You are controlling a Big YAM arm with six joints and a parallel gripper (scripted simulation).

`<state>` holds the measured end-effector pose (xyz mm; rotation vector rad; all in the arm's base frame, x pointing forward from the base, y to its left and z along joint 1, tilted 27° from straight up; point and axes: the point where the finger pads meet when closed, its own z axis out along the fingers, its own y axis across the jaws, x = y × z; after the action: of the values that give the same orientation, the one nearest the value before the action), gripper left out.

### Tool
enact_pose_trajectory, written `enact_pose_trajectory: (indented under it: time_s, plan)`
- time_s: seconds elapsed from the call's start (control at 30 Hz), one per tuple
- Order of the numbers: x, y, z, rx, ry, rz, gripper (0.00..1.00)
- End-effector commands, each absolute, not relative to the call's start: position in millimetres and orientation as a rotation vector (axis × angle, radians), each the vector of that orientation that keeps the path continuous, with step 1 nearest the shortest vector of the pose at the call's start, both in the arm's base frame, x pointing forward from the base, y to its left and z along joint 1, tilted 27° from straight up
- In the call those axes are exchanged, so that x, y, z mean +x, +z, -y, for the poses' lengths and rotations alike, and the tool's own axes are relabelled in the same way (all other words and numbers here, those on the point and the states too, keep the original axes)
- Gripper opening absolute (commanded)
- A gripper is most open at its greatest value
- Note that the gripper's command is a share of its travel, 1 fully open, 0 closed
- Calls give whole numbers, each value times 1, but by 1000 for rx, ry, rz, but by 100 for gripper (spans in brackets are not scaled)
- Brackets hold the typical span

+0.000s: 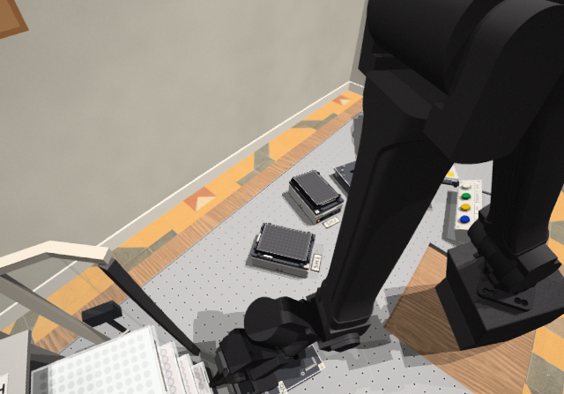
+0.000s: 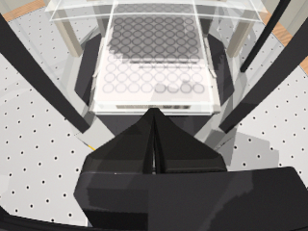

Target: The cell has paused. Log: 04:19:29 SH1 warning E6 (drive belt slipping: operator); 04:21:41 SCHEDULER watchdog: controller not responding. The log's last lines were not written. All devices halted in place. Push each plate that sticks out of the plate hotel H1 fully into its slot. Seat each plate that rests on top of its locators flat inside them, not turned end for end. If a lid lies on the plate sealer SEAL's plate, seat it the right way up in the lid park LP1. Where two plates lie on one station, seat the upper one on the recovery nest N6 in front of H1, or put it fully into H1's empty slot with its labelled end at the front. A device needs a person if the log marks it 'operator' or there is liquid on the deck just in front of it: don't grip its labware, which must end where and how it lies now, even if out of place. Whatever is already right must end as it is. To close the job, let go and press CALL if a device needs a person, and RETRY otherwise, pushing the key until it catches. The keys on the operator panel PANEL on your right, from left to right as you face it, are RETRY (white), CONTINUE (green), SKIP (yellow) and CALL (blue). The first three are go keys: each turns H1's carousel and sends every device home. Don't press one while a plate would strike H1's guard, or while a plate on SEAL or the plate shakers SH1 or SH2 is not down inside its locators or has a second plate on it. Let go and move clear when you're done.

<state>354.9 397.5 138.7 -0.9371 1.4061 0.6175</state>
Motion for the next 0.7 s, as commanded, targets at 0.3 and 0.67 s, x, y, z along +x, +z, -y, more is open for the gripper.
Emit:
enact_pose_trajectory:
  time_s: [0.3, 0.67]
  plan:
    - [360, 160, -407, -912, 632, -1379, 0]
    - [359, 160, -415, -921, 638, -1382, 0]
